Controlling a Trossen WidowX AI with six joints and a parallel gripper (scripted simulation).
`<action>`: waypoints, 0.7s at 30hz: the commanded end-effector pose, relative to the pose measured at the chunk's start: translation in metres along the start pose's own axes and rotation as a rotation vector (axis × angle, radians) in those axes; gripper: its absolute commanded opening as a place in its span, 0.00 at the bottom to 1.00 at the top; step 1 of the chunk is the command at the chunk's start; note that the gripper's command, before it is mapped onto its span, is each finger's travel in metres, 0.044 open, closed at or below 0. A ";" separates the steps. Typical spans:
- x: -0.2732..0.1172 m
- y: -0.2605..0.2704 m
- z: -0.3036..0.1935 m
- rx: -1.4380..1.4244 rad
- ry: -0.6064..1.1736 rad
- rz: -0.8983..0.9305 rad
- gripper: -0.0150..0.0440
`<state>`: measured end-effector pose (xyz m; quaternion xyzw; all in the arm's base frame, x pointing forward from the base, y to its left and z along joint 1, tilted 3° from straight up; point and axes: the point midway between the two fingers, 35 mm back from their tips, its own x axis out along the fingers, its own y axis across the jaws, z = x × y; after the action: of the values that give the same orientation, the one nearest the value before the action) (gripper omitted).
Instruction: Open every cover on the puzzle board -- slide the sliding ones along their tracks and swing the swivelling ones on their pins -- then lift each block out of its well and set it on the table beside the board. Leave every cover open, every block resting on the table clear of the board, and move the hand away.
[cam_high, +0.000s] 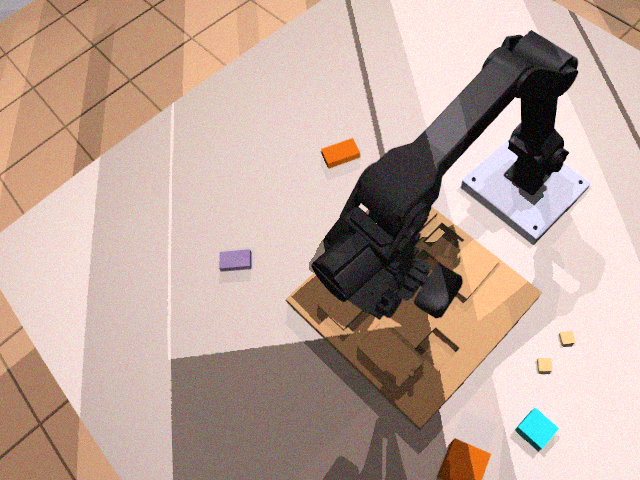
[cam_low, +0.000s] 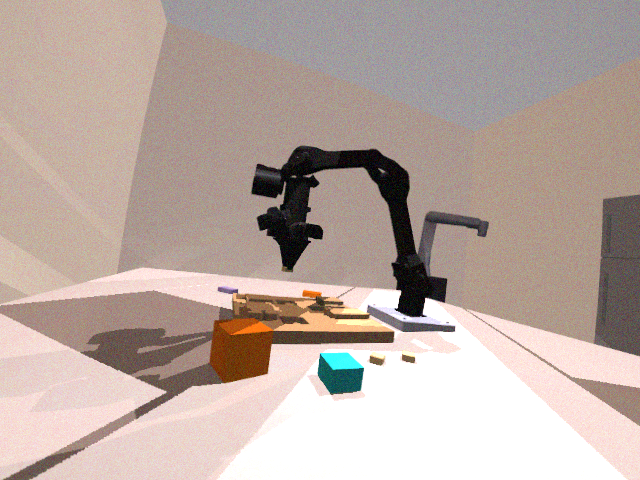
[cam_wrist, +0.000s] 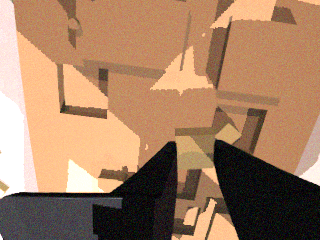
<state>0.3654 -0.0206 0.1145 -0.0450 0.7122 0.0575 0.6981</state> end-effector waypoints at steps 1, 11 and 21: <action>-0.003 -0.016 -0.005 -0.001 -0.007 -0.006 0.39; -0.003 -0.053 -0.021 -0.001 -0.006 -0.010 0.39; -0.003 -0.088 -0.040 -0.001 -0.004 -0.014 0.39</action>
<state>0.3438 -0.1012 0.1144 -0.0475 0.7126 0.0549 0.6978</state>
